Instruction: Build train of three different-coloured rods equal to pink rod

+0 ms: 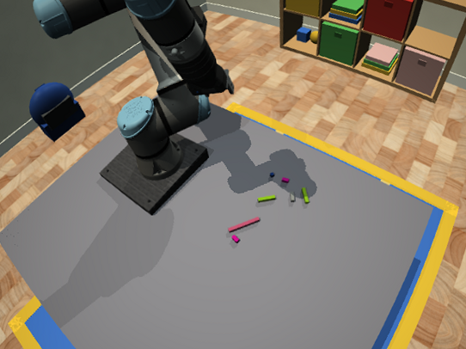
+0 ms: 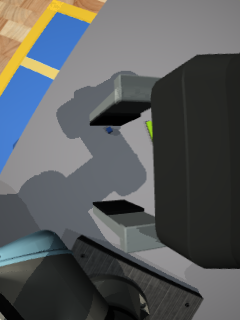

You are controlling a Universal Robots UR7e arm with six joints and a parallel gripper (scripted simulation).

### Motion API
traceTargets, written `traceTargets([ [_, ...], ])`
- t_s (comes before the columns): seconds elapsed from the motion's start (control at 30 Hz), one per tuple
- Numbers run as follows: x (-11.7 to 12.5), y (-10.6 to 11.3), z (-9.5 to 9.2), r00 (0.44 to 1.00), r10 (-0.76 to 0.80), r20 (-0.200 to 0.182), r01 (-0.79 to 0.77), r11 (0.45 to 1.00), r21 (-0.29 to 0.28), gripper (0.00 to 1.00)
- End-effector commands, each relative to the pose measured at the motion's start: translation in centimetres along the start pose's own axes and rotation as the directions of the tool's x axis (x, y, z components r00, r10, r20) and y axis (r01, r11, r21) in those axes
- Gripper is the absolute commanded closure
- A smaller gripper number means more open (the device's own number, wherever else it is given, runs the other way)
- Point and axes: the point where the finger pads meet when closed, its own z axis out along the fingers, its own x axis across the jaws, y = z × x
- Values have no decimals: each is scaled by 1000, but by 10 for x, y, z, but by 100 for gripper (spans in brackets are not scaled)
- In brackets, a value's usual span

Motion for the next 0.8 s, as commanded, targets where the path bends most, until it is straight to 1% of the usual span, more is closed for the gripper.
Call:
traceTargets([
  [0.0, 9, 15, 9, 999, 33, 19, -33, 999, -16, 0],
  [0.13, 25, 37, 26, 995, 90, 45, -88, 995, -50, 0],
  [0.2, 25, 37, 26, 995, 90, 45, -88, 995, -50, 0],
  [0.27, 35, 50, 38, 990, 127, 58, -122, 990, -74, 0],
  [0.37, 54, 70, 61, 980, 188, 72, -179, 977, -117, 0],
  [0.47, 74, 88, 88, 964, 253, 75, -238, 957, -167, 0],
  [0.57, 94, 102, 119, 946, 317, 67, -296, 930, -218, 0],
  [0.7, 118, 114, 159, 919, 392, 40, -366, 888, -278, 0],
  [0.77, 118, 114, 159, 919, 392, 40, -366, 888, -278, 0],
])
